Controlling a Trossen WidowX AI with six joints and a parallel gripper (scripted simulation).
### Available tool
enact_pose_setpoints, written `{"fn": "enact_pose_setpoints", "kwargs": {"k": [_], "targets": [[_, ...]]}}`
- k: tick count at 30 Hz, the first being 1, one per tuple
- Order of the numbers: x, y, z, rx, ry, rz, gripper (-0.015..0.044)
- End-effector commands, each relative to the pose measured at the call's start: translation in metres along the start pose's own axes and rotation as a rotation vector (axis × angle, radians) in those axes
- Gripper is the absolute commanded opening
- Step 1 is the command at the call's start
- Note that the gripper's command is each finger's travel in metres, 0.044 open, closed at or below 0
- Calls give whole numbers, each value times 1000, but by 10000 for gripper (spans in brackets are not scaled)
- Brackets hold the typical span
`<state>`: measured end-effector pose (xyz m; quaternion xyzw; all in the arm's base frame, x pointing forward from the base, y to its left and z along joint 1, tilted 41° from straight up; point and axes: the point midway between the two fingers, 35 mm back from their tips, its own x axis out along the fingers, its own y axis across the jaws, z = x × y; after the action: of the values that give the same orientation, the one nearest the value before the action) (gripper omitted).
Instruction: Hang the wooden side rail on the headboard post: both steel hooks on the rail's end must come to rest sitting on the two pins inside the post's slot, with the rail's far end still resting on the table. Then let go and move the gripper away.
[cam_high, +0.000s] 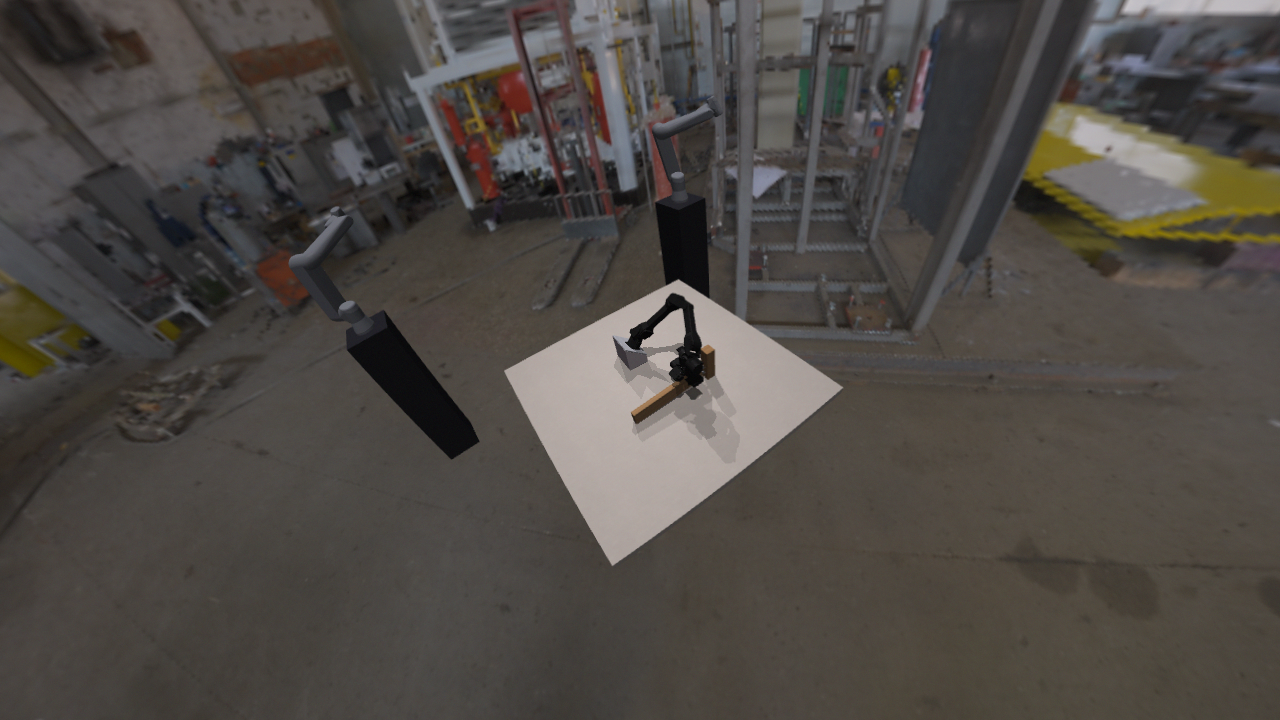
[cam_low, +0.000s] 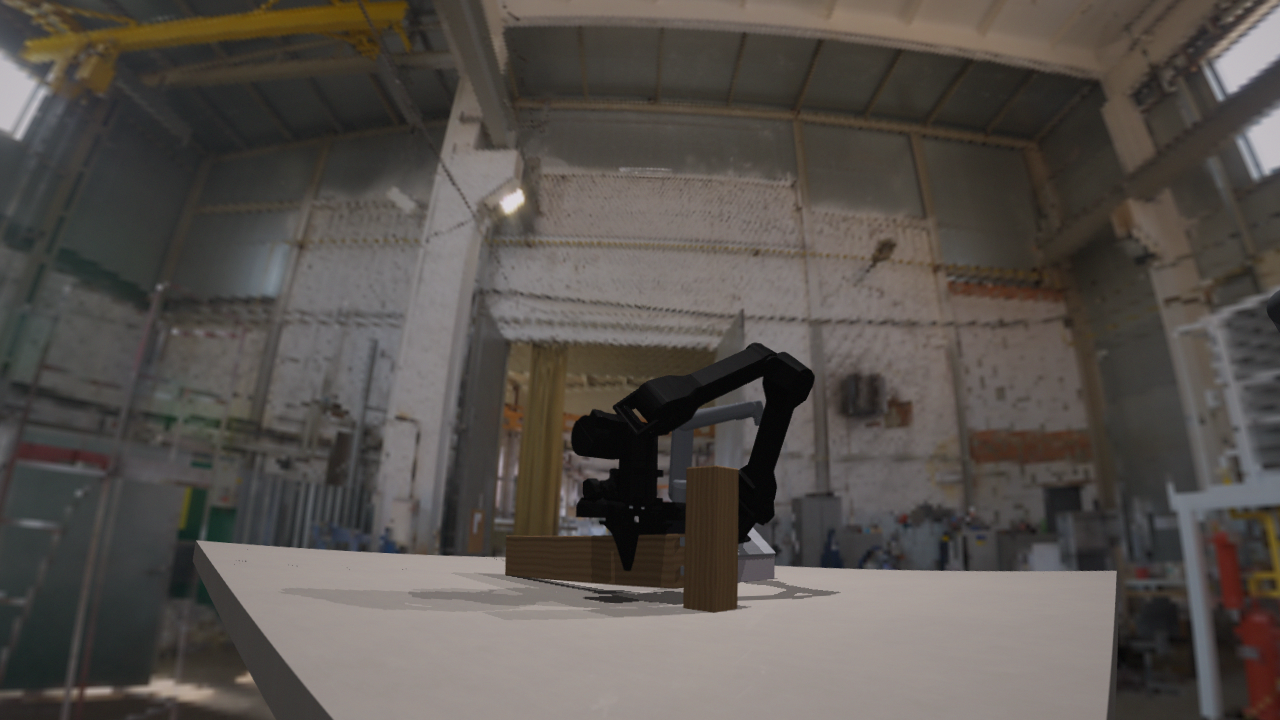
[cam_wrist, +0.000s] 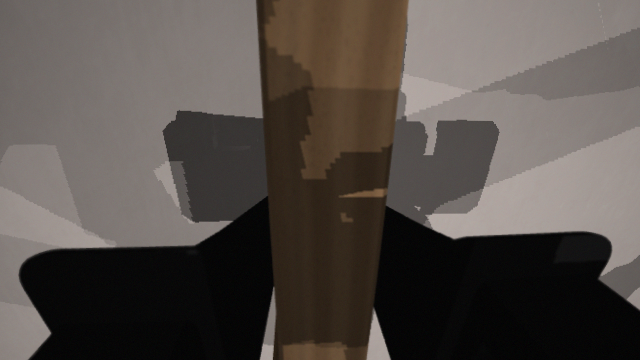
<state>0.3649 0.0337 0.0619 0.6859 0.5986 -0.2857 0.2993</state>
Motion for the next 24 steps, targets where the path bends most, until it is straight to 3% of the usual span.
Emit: {"fn": "enact_pose_setpoints", "kwargs": {"k": [1, 24], "targets": [[-3, 2, -1, 3, -1, 9, 0], [-3, 1, -4, 3, -1, 9, 0]]}}
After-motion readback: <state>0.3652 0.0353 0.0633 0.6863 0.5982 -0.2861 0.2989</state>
